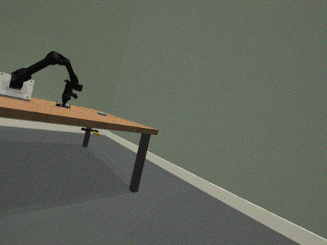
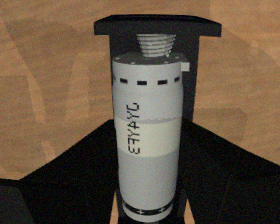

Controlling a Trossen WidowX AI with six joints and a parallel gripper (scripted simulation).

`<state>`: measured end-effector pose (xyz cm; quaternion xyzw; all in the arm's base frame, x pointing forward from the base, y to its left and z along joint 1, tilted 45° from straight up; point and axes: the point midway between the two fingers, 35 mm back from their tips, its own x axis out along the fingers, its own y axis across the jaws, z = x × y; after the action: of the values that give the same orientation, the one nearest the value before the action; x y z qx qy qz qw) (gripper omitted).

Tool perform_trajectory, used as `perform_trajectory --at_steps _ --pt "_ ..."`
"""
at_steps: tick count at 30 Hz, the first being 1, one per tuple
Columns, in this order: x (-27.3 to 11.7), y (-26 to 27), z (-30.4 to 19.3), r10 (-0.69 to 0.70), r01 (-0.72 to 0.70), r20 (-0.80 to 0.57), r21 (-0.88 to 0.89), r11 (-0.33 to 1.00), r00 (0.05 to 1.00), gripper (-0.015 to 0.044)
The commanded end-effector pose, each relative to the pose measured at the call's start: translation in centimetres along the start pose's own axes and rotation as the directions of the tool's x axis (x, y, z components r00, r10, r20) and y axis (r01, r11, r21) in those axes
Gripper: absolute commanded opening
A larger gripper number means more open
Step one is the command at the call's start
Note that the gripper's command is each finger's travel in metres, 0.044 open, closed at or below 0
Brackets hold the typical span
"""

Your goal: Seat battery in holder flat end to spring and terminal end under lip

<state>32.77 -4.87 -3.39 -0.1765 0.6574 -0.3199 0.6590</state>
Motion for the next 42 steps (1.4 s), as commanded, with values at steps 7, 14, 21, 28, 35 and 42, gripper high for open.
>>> perform_trajectory --at_steps 7,14,21,28,35,42 --pt "0.1 -0.2 0.0 -0.001 0.001 0.046 0.005 1.000 0.999 0.0085" --pt "0.2 -0.2 -0.2 0.001 -0.001 0.056 0.006 1.000 0.998 0.0085" --pt "0.2 -0.2 -0.7 0.002 -0.003 0.062 0.005 1.000 0.998 0.0085" --pt "0.2 -0.3 -1.1 0.004 -0.005 0.068 0.005 1.000 0.998 0.0085" --pt "0.2 -0.3 -1.5 0.006 -0.006 0.072 0.004 1.000 0.997 0.0085" --pt "0.2 -0.3 -1.5 0.009 -0.009 0.072 0.004 1.000 0.997 0.0085"
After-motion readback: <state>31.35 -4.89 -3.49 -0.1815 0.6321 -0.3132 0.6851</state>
